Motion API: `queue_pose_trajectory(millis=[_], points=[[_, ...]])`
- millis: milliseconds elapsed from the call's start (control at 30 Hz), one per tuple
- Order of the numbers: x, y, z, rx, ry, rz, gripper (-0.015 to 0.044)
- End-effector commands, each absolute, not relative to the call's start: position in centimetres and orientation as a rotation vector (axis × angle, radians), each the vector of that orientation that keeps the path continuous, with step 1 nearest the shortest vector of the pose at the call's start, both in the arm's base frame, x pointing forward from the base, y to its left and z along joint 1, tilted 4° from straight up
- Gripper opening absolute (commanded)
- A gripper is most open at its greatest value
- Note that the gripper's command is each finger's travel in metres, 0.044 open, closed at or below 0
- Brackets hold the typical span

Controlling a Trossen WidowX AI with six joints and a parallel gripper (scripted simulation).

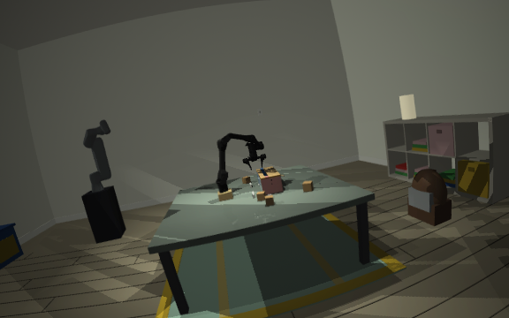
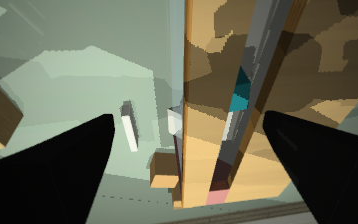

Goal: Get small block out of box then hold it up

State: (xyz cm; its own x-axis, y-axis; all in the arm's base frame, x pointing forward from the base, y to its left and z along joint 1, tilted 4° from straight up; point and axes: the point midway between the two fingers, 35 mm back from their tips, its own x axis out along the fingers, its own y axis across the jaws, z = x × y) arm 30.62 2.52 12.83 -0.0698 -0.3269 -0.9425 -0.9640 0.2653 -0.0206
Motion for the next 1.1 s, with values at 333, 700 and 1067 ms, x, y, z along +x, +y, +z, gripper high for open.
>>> queue_pose_trajectory(millis=[333,700,1067], points=[[30.6,2.3,11.9,-1.233,1.597,0.916,0.0400],[30.7,2.2,10.0,-1.233,1.597,0.916,0.0400],[30.7,2.1,8.2,-1.233,1.597,0.916,0.0400]])
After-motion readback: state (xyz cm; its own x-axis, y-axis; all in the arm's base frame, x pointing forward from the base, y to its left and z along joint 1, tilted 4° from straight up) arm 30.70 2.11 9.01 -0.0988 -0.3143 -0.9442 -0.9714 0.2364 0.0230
